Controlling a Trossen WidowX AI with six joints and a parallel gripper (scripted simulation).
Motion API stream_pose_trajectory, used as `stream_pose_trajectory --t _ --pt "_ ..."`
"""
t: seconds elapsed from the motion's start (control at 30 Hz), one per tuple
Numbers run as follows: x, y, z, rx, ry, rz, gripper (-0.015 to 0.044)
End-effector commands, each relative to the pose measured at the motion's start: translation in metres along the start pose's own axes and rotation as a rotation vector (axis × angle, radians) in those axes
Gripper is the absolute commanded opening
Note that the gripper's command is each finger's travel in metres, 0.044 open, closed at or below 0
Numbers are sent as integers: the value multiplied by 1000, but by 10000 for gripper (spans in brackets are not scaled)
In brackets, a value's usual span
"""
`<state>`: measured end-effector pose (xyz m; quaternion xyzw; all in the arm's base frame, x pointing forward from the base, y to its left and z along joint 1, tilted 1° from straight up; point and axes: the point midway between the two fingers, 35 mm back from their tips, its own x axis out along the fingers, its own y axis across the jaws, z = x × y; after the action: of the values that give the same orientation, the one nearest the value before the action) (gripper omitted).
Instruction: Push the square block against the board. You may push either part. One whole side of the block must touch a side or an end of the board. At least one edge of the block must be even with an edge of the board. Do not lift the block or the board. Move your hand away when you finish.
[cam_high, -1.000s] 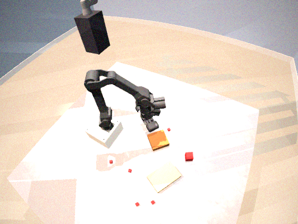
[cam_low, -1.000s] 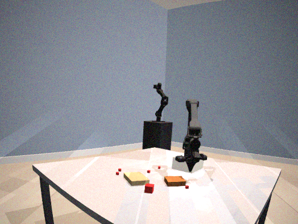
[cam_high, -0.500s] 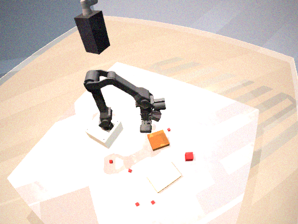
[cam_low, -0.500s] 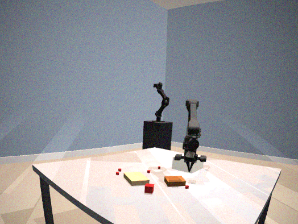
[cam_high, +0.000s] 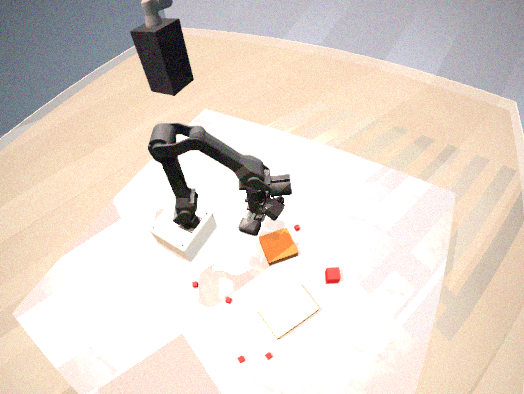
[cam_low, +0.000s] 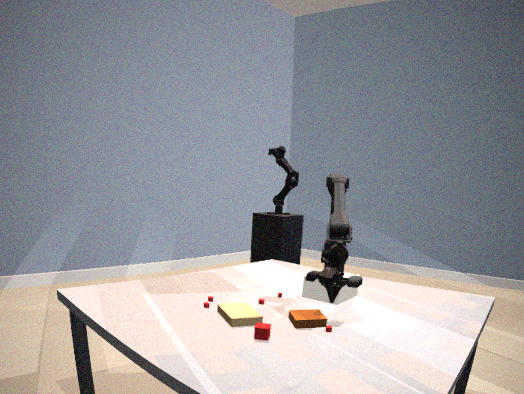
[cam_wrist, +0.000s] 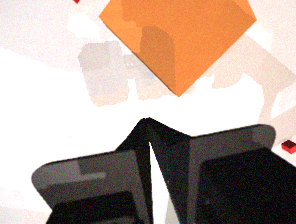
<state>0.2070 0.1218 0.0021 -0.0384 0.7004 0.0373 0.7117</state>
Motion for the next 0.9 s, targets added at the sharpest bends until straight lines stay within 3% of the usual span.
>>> stream_pose_trajectory --t 0.0,0.7,0.87 --pt "8 -2 0 113 2 -6 0" --pt "49 -10 1 829 0 -7 0" --pt "52 -11 1 873 -1 -7 0"
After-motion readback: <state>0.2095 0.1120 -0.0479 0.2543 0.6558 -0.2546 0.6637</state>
